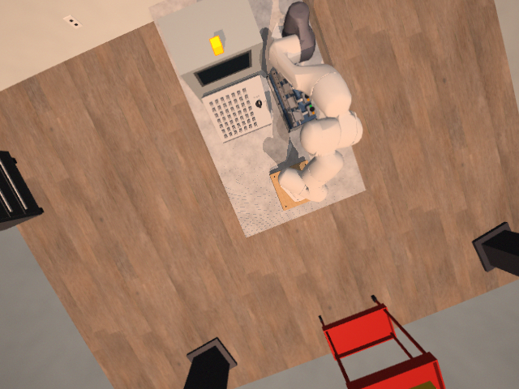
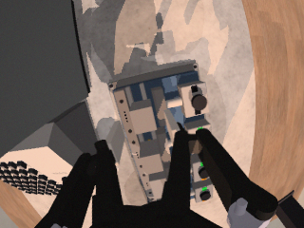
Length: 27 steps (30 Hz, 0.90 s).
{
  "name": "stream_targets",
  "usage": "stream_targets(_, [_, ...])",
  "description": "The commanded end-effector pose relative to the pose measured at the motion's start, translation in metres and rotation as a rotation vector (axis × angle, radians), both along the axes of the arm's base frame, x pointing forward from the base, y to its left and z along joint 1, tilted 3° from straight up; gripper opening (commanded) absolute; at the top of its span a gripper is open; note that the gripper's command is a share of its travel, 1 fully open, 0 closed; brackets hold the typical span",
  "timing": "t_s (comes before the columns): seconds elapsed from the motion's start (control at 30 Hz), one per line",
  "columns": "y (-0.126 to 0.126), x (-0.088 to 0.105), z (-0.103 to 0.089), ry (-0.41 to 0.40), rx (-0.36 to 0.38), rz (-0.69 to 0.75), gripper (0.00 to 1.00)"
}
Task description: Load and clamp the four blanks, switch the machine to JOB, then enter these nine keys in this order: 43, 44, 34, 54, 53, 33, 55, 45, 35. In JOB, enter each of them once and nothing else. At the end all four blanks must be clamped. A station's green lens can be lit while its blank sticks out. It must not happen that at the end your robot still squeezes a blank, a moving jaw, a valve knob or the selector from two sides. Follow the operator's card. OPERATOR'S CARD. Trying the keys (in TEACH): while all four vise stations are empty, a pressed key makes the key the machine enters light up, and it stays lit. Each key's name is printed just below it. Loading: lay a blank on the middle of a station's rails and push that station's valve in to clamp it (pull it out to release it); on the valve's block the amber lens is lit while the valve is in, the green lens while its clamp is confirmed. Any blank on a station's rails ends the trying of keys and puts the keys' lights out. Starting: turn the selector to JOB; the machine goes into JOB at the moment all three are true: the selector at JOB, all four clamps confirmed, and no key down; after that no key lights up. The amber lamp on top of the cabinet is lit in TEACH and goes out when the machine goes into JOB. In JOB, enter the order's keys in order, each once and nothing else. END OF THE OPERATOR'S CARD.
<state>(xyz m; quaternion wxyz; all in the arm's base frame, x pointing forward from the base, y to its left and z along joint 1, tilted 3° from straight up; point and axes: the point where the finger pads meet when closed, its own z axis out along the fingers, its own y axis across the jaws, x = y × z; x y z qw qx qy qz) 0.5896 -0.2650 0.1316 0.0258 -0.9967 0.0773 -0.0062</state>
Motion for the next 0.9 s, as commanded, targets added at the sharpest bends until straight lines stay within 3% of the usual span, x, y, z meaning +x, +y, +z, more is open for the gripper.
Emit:
stream_targets(0.0, [0.001,-0.004,0.012,0.012,0.009,0.009,0.4])
stream_targets(0.37, [-0.001,-0.004,0.052,0.012,0.009,0.009,0.4])
stream_targets(0.8, [-0.002,-0.004,0.061,0.012,0.009,0.009,0.4])
stream_targets(0.83, [-0.002,-0.004,0.061,0.012,0.009,0.009,0.0])
stream_targets(0.87, [-0.002,-0.004,0.061,0.012,0.009,0.009,0.0])
